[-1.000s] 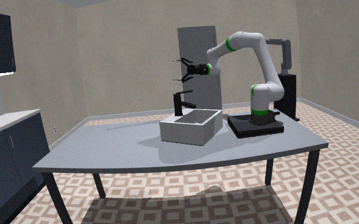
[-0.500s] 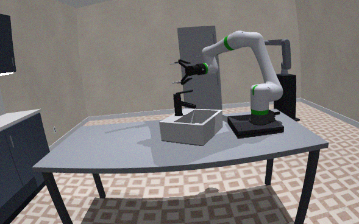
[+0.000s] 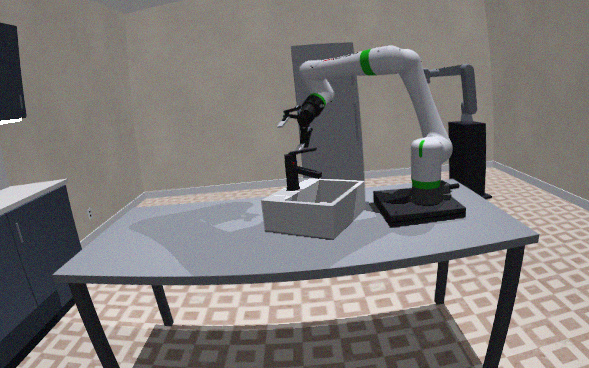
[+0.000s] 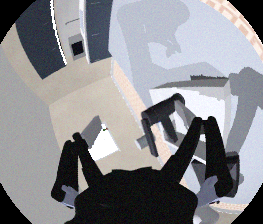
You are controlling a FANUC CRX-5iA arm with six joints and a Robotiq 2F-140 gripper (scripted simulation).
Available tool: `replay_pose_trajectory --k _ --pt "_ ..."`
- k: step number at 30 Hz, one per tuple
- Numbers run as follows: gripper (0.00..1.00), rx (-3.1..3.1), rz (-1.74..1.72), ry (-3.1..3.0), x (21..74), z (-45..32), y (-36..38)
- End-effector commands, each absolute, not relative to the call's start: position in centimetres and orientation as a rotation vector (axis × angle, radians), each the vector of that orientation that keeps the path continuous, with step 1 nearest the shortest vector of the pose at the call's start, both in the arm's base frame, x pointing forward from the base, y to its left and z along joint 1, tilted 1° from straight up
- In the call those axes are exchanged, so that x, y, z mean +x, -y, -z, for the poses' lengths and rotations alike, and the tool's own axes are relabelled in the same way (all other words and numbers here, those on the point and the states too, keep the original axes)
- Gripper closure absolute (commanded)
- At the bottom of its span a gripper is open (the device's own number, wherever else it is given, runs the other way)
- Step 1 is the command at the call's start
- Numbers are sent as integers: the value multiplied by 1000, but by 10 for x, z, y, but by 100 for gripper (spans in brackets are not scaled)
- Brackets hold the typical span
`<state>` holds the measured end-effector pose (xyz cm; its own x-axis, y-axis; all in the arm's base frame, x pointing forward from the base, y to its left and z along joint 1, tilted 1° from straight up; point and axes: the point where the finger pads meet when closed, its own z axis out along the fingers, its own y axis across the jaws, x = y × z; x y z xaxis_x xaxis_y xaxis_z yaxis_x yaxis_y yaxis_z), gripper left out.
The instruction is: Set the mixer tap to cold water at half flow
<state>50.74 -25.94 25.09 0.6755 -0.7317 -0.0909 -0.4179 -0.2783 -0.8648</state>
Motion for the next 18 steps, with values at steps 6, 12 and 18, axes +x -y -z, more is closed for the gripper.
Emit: replay_pose_trajectory --k 6,12,18 --pt "0 -2341 54 -809 476 -231 165" --pt "0 -2522 -32 -773 462 -240 152" --pt "0 -2755 -85 -733 451 -265 144"
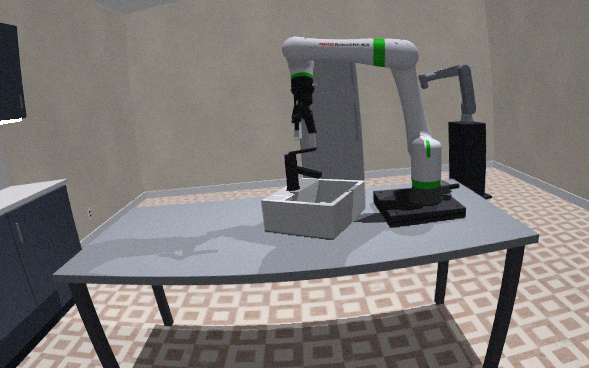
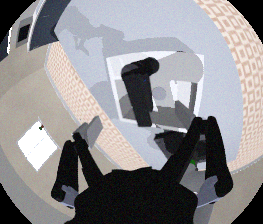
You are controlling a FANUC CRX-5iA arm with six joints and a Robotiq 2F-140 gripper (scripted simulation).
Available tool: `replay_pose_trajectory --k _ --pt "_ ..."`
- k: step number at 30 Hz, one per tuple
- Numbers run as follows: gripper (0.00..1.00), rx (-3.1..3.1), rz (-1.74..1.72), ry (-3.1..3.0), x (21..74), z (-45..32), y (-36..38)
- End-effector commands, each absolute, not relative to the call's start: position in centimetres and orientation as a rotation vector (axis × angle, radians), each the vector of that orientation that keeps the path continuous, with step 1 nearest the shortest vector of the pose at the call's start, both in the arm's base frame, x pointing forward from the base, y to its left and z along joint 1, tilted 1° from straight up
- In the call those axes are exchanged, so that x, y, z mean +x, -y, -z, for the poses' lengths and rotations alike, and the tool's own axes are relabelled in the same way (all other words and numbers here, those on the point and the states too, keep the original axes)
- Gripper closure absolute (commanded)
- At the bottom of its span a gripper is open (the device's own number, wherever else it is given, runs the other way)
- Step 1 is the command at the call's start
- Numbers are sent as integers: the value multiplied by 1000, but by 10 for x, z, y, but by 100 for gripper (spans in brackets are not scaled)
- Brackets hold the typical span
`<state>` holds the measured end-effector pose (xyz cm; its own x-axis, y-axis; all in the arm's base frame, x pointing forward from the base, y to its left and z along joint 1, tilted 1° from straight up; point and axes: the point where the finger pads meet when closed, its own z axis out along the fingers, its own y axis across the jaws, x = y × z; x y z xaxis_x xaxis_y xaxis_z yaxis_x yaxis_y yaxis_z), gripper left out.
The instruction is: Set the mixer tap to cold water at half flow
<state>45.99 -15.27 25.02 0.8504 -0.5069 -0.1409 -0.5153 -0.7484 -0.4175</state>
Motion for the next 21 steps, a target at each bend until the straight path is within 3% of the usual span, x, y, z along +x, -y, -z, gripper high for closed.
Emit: replay_pose_trajectory --k 1,17,18,21 --pt "0 -2755 -85 -733 451 -265 144" --pt "0 -3049 -33 -697 447 -322 139" --pt "100 -3049 -33 -697 447 -322 139" --pt "100 -3049 -33 -697 447 -322 139"
